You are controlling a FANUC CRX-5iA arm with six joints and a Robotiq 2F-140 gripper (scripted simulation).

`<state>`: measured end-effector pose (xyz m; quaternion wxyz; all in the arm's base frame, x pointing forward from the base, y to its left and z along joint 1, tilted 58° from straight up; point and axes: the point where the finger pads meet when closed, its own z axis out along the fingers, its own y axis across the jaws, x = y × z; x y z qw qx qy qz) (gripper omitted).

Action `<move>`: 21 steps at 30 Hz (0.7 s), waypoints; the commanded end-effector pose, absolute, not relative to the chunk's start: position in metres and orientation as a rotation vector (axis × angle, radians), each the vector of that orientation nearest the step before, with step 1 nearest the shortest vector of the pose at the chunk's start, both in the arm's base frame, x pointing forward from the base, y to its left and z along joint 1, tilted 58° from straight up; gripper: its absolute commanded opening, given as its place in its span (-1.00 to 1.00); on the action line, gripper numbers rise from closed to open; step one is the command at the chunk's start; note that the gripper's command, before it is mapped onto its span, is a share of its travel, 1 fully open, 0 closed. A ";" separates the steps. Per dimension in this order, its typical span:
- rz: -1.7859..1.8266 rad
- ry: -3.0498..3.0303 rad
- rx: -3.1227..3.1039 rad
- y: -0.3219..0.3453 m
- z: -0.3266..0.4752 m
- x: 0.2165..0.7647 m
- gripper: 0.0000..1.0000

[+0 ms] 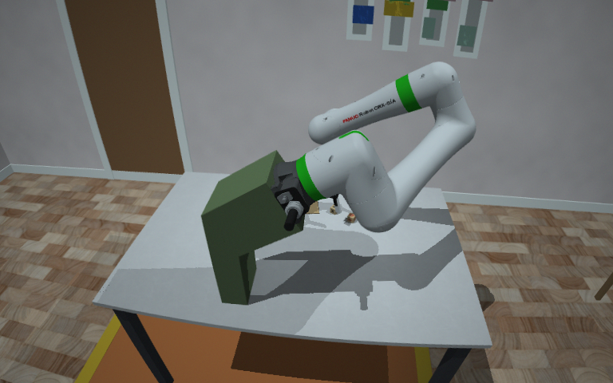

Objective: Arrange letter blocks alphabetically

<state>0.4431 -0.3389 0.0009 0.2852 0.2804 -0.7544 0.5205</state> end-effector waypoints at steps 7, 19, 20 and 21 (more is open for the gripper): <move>1.392 -2.018 0.750 -0.339 0.001 0.443 1.00; 1.272 -1.988 1.113 -0.248 -0.074 0.486 1.00; 1.260 -1.982 1.145 -0.239 -0.081 0.489 1.00; 1.249 -1.975 1.178 -0.230 -0.088 0.492 1.00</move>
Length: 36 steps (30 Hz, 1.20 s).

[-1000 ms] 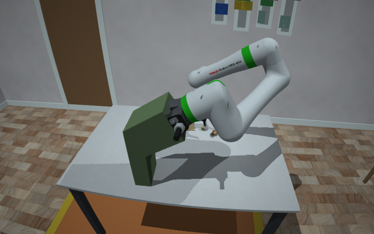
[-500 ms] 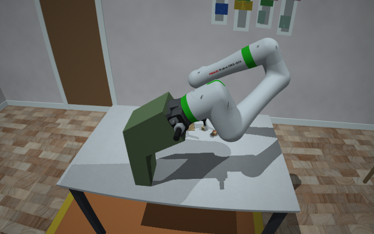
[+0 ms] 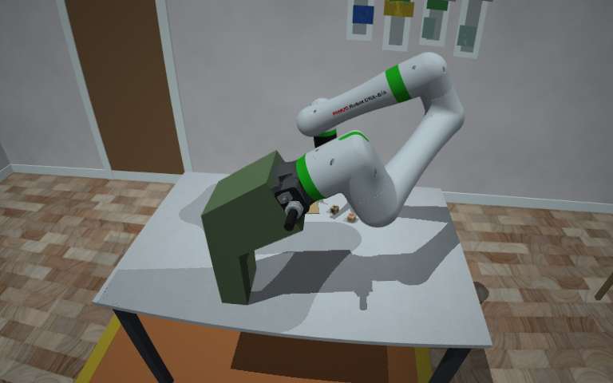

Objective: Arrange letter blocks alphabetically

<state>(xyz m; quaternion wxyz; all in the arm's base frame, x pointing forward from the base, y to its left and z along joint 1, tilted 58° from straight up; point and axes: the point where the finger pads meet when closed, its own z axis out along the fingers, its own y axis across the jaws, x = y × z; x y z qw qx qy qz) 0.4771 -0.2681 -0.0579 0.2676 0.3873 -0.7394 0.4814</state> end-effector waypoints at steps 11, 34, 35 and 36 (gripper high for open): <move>1.151 -1.903 1.437 -0.157 -0.141 0.505 1.00; 1.252 -2.108 1.244 -0.161 -0.143 0.505 1.00; 1.263 -2.130 1.220 -0.161 -0.143 0.506 1.00; 1.273 -2.152 1.196 -0.162 -0.144 0.506 1.00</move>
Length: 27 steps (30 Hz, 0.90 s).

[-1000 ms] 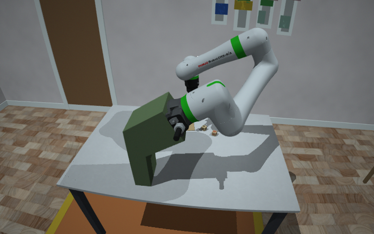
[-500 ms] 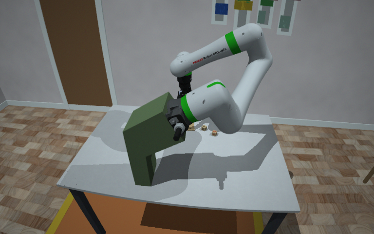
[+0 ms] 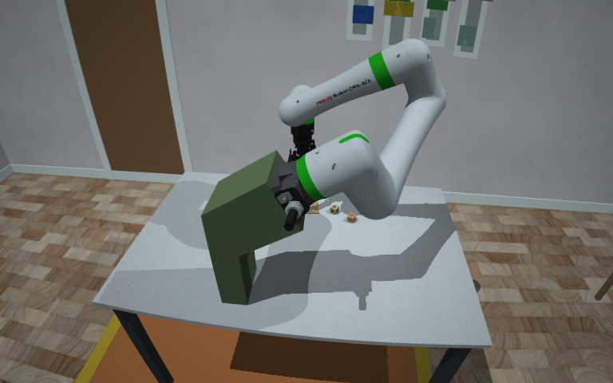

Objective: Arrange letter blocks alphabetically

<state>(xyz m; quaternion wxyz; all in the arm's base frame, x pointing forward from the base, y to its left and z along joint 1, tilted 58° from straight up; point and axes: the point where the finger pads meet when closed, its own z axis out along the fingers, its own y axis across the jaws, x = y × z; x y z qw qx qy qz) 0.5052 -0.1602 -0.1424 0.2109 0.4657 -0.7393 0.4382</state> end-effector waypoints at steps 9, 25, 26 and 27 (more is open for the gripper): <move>1.345 -2.302 1.022 -0.165 -0.145 0.506 1.00; 1.486 -2.614 0.552 -0.172 -0.150 0.508 1.00; 1.486 -2.614 0.552 -0.172 -0.150 0.508 1.00; 1.506 -2.662 0.459 -0.173 -0.150 0.508 1.00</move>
